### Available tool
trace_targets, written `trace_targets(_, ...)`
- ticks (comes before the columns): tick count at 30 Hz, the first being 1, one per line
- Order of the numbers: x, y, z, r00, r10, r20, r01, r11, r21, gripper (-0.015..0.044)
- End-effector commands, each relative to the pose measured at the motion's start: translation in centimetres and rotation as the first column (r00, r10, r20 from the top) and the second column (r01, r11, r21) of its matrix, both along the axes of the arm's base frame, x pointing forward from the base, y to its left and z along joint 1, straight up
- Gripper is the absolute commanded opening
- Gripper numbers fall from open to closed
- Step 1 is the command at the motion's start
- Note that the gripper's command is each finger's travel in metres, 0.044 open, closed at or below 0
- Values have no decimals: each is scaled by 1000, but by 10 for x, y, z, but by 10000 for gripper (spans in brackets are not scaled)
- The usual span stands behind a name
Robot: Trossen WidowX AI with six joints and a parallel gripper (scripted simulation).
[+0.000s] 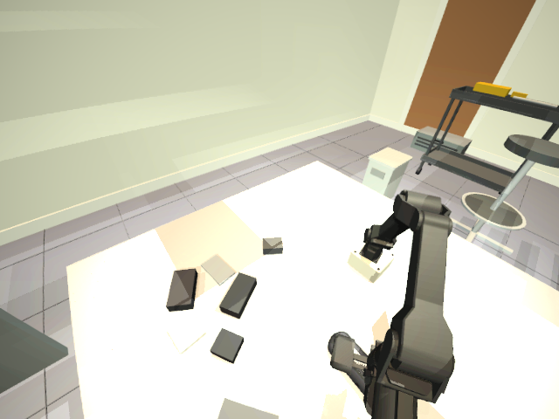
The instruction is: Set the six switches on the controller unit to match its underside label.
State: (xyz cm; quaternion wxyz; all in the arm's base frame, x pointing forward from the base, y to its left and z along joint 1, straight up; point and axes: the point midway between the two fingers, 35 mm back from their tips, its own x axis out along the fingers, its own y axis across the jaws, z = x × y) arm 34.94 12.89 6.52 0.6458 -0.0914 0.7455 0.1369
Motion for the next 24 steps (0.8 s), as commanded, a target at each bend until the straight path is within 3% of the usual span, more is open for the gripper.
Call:
trace_targets(1, -4, 8, 2, 702, -707, 90, 712, 697, -80, 440)
trace_targets(7, -6, 13, 1, 383, -915, 123, 923, 377, -74, 440)
trace_targets(12, -7, 17, 0, 73, -988, 138, 996, 65, -55, 440)
trace_targets(21, -10, 23, 0, -487, -864, 128, 870, -493, -21, 440)
trace_targets(24, -10, 24, 0, -550, -826, 124, 831, -556, -19, 440)
